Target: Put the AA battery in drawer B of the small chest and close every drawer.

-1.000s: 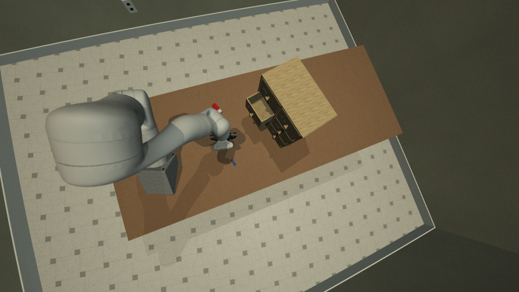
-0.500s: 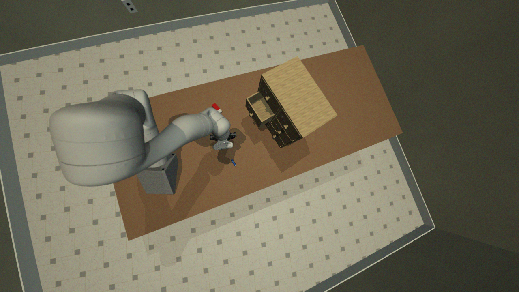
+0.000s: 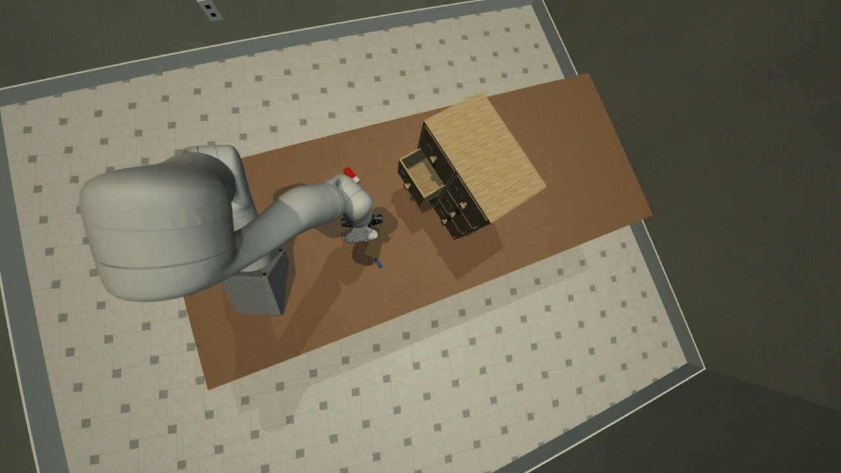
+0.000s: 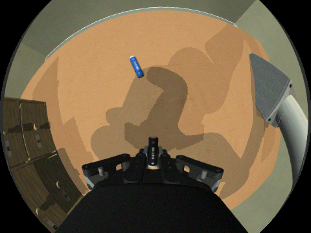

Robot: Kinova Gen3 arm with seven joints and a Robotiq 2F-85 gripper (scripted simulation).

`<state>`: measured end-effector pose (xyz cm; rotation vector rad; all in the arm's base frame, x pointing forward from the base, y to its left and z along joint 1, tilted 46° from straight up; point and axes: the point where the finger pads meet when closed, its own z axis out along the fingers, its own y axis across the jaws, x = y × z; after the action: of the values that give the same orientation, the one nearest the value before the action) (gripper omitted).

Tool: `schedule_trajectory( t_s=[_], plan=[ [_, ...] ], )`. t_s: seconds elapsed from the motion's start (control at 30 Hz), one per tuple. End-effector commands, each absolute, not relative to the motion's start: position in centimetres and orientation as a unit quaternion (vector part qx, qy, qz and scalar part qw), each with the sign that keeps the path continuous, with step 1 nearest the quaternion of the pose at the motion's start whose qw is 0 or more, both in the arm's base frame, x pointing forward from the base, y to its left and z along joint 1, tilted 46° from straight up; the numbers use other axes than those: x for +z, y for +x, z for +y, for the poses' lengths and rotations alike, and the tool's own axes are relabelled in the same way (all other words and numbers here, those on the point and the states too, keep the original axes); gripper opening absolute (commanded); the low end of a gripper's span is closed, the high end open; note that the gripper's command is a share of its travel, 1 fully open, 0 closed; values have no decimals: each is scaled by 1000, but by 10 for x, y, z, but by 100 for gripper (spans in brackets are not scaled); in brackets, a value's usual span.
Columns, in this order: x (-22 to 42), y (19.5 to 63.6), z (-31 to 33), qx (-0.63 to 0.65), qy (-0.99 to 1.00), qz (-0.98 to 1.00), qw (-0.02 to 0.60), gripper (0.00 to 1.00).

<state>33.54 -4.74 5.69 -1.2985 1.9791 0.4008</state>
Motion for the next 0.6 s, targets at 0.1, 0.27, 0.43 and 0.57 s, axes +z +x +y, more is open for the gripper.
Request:
schedule_trajectory(
  t_s=[0.1,0.27,0.43,0.57],
  plan=[
    [57,336,-48,155,-504,769,362,9],
    [57,336,-48,155,-504,769,362,9],
    [57,336,-48,155,-504,769,362,9],
    [59,334,-50,155,-504,769,362,9]
  ],
)
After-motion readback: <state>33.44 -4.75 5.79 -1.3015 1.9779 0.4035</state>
